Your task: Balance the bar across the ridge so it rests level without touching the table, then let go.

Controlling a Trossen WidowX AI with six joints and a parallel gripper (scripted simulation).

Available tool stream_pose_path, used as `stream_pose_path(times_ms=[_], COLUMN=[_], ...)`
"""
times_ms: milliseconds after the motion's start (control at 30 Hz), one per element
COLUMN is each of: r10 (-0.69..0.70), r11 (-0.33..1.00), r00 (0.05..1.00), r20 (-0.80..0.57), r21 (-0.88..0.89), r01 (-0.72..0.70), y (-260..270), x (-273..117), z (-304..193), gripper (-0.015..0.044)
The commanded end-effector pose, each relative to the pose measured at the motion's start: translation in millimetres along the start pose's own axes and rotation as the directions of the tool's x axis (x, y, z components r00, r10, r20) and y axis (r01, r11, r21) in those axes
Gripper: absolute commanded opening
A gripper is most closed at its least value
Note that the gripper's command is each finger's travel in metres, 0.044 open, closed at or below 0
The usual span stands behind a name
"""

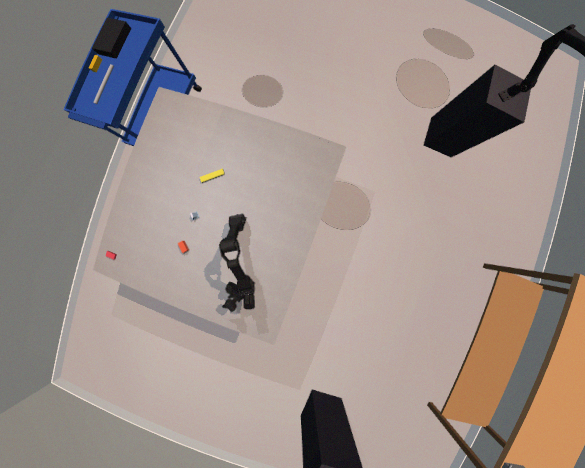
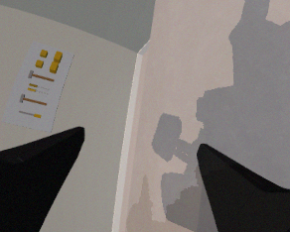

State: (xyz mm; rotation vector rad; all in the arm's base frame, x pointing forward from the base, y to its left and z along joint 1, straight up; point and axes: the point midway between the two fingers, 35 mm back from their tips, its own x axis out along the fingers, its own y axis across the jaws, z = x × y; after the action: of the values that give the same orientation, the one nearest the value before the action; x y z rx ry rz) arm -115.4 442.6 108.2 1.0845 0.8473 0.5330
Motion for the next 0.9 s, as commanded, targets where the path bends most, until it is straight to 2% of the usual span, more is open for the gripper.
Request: stream_pose_path(times_ms=[0, 67, 100, 867], r10=[0.000, -0.004, -0.007, -0.179], r11=[1.000, 1.000, 1.000, 0.932], r00=[1.000, 1.000, 1.000, 0.965], r20=[0.001, 0.009, 0.016, 0.189], r21=[-0.001, -0.010, -0.018, -0.282], r01=[0.000, 0.004, 0.008, 0.228], y=[0.0, 0.4, 0.7, -6.9], x=[0.4, 3.7, 6.5, 86.0], z=[0.4, 3.4, 6.1, 107.3], gripper=[0.0374, 0.0321, 0.0315, 0.0315])
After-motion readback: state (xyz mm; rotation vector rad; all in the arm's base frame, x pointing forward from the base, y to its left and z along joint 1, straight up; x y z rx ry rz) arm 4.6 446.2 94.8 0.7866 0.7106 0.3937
